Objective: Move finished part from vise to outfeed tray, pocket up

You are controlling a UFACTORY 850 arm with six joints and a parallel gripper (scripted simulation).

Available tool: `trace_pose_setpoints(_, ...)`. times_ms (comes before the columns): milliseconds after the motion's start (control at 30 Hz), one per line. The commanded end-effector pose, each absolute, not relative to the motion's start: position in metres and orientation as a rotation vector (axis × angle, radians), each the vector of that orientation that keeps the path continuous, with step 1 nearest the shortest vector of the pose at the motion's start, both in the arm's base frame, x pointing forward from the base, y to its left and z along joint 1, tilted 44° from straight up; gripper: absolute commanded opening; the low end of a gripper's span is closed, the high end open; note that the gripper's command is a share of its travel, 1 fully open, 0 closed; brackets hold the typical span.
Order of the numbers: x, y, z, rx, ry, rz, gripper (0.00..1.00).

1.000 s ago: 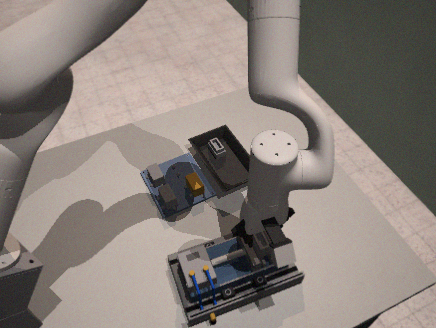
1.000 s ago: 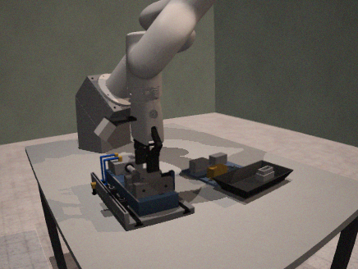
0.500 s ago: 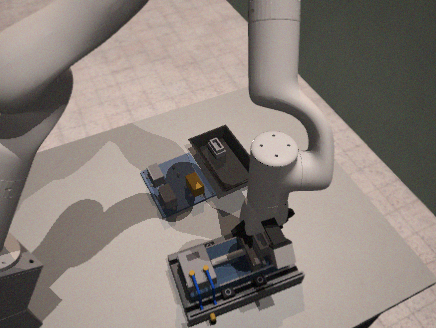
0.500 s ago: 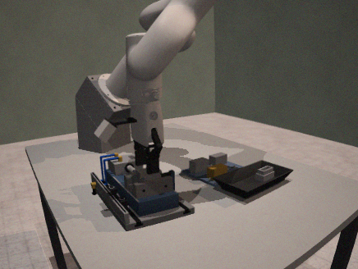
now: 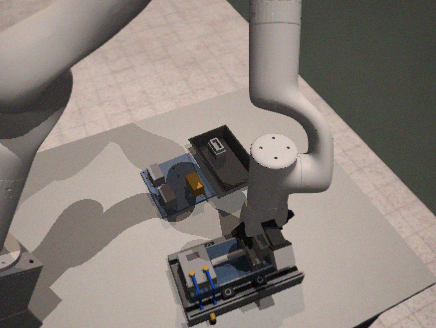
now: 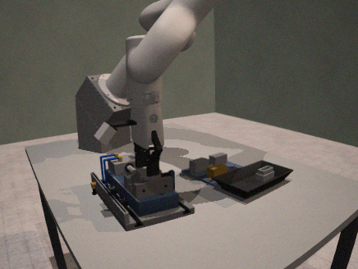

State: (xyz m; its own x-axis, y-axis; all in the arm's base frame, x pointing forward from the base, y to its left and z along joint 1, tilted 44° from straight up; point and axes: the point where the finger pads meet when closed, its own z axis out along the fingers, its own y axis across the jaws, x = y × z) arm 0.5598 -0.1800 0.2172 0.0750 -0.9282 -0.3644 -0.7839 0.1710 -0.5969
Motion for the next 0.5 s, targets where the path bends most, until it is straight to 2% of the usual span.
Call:
trace_pose_setpoints(0, 0.5609, -0.1799, 0.2167, -1.636, 1.731, -0.256, 0.69)
trace_pose_setpoints(467, 0.5629, -0.1789, 0.2144, -1.636, 1.731, -0.256, 0.69)
